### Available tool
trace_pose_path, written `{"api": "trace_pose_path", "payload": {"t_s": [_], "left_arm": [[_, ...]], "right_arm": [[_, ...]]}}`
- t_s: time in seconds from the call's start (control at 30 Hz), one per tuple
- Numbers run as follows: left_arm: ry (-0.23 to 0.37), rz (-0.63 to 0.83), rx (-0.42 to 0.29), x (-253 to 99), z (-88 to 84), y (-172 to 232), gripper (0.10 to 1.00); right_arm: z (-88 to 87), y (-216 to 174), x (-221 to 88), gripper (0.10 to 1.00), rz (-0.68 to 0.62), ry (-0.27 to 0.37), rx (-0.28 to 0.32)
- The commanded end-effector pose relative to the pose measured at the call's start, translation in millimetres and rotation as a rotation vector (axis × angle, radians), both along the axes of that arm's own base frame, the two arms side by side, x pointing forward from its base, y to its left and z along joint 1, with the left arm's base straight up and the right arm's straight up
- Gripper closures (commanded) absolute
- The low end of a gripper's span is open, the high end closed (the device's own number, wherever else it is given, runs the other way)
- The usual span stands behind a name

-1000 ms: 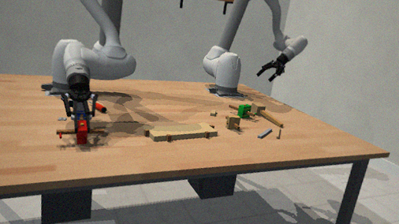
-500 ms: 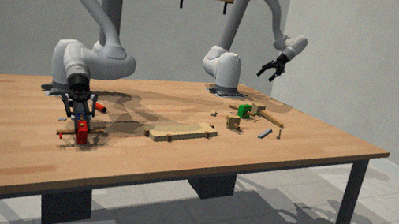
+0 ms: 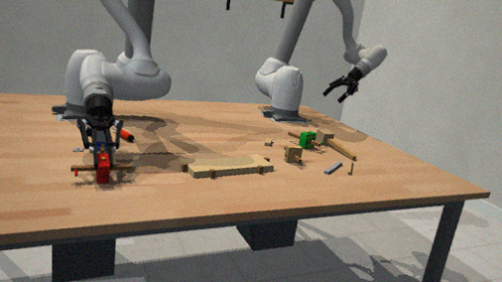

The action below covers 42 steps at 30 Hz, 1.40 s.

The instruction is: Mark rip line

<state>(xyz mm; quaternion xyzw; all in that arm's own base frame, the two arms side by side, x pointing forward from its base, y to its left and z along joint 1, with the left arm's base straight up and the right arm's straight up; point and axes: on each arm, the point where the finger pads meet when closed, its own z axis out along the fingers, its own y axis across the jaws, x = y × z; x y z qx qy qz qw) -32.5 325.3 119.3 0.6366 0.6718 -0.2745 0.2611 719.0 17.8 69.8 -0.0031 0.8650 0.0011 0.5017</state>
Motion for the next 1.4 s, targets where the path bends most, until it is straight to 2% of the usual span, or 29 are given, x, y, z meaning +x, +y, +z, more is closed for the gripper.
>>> {"api": "trace_pose_path", "payload": {"t_s": [0.0, 0.4, 0.43, 1.37], "left_arm": [[0.001, 0.002, -0.008, -2.8, 1.7, -4.8, 0.098], [0.001, 0.002, -0.008, -2.8, 1.7, -4.8, 0.098], [0.001, 0.002, -0.008, -2.8, 1.7, -4.8, 0.098], [0.001, 0.002, -0.008, -2.8, 1.7, -4.8, 0.098]], "right_arm": [[-3.4, -3.1, -3.5, 0.999, -0.007, 0.003, -0.001], [-3.2, -3.1, -3.4, 0.999, -0.007, 0.003, -0.001], [-3.2, -3.1, -3.4, 0.726, -0.007, 0.003, -0.001], [-3.2, -3.1, -3.4, 0.726, -0.007, 0.003, -0.001]]}}
